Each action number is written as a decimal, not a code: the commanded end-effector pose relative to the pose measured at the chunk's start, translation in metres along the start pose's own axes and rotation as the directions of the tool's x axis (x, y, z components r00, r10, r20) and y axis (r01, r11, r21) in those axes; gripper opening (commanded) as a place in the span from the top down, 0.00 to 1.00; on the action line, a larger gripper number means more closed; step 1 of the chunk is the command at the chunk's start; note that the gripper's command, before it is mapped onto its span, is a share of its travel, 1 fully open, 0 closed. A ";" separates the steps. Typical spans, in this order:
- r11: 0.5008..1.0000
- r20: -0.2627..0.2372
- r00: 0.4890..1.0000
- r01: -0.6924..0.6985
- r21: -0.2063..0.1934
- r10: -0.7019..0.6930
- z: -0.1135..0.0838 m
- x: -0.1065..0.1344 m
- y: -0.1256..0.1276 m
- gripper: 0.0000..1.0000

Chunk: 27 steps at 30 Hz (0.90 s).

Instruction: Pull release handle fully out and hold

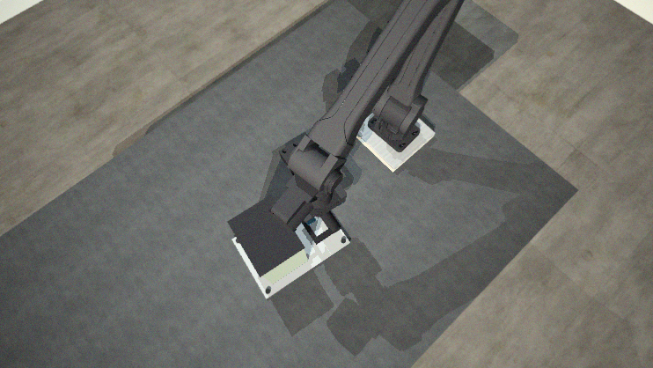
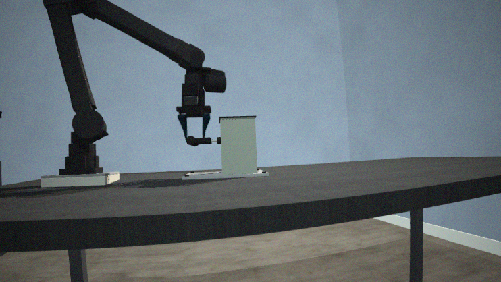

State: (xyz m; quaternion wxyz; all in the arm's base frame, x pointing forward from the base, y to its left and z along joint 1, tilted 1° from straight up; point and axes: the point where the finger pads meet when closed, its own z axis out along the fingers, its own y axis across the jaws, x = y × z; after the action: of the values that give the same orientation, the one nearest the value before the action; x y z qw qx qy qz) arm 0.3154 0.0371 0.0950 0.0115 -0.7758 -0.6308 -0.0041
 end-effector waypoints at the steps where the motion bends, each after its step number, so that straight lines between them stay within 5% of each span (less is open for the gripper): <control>1: 1.000 -0.003 1.000 0.005 0.002 -0.005 0.004 0.006 0.003 0.48; 27: 1.000 -0.003 1.000 0.006 0.002 -0.006 0.008 0.006 0.002 0.48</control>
State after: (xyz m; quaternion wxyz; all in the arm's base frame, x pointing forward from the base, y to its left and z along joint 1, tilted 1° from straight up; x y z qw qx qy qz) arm 0.3156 0.0371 0.0897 0.0116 -0.7758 -0.6308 -0.0041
